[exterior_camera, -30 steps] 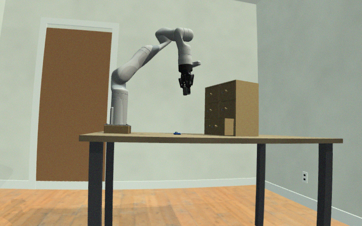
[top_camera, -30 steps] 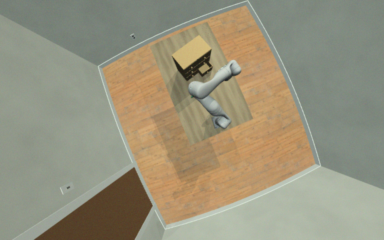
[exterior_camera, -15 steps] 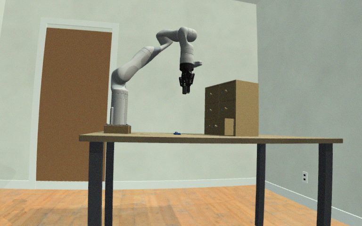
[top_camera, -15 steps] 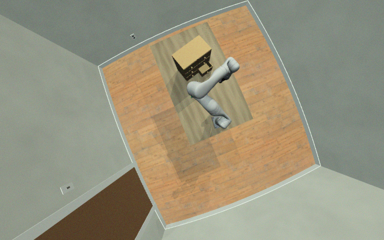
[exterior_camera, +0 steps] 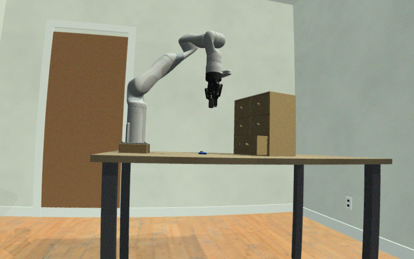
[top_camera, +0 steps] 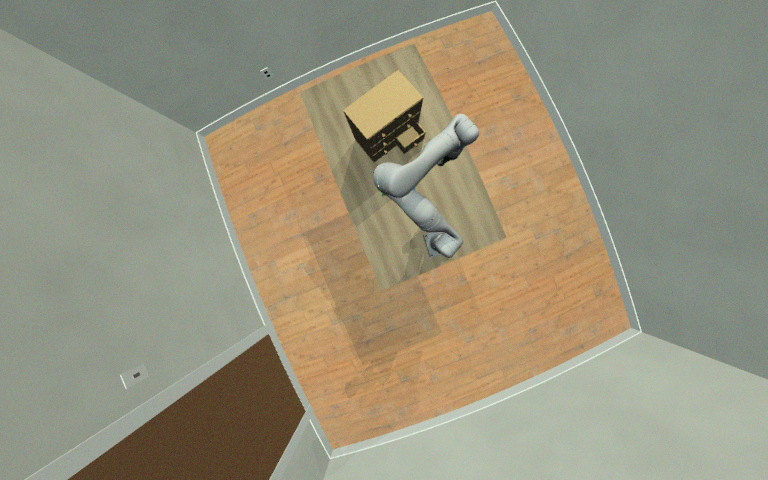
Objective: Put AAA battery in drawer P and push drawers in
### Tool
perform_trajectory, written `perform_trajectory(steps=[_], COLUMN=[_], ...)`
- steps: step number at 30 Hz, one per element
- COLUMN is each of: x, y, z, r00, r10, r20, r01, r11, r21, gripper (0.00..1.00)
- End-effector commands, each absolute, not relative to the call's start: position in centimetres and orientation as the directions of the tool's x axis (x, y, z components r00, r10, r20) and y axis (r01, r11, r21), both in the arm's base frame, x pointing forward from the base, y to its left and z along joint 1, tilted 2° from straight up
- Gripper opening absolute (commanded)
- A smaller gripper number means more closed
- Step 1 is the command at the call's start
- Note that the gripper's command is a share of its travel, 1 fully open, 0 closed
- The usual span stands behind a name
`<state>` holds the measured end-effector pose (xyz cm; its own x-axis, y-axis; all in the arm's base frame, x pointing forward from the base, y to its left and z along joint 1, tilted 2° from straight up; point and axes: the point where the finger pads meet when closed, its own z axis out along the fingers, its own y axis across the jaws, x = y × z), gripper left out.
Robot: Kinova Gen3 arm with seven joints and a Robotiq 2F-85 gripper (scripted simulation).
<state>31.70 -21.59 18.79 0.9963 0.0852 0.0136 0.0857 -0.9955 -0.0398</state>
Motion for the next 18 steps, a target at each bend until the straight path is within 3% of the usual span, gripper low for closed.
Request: perform_trajectory(steps=[1,18], x=[31.72,31.72], y=[-21.61,-21.58], z=[18.84,18.81], r00=[0.996,0.996], r10=[0.085,0.09], r20=[0.015,0.015], r01=[0.086,0.09], r11=[-0.996,-0.995], r21=[-0.039,-0.039], gripper=[0.33,0.33])
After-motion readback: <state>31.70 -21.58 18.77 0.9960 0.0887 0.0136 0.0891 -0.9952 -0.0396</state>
